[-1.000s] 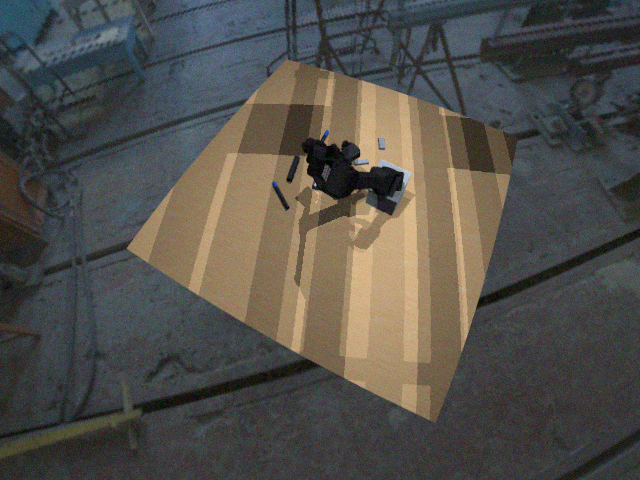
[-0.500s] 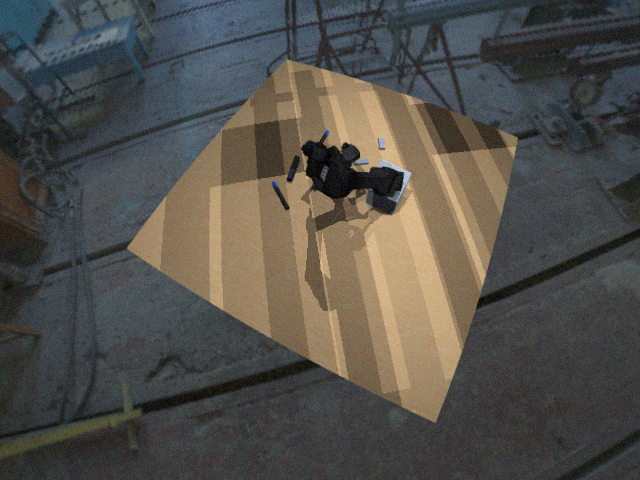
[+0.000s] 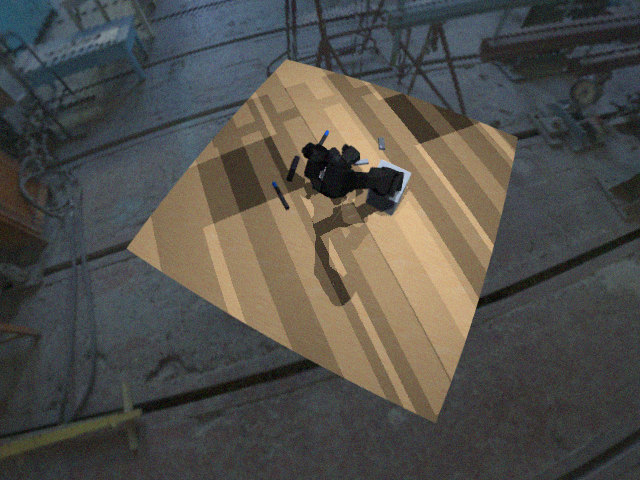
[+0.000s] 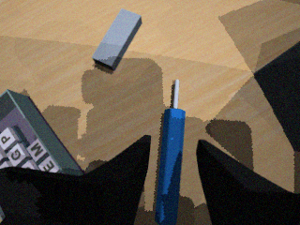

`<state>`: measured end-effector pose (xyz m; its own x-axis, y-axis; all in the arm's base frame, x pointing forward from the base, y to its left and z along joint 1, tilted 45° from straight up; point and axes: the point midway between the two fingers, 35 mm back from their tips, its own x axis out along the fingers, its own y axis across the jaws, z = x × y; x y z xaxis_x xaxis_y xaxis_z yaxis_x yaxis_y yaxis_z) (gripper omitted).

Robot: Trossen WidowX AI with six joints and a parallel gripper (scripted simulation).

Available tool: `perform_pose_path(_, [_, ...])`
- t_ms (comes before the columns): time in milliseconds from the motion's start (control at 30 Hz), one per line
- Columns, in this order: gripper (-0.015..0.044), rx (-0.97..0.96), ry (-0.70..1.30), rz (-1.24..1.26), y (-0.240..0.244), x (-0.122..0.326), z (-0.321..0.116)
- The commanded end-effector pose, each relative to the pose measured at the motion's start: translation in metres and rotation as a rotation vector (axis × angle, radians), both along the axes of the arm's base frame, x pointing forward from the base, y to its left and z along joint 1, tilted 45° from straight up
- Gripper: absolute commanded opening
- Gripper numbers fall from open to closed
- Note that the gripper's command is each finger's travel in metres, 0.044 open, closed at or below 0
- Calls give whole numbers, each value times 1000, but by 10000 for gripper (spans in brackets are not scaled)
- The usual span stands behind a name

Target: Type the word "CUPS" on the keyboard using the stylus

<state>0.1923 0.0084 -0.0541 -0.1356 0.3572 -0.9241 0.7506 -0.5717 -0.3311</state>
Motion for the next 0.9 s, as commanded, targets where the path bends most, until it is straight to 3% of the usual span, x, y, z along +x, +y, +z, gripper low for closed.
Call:
perform_pose_path(0, [150, 6, 9, -3, 3, -1, -3])
perform_pose_path(867, [150, 7, 10, -3, 16, 2, -15])
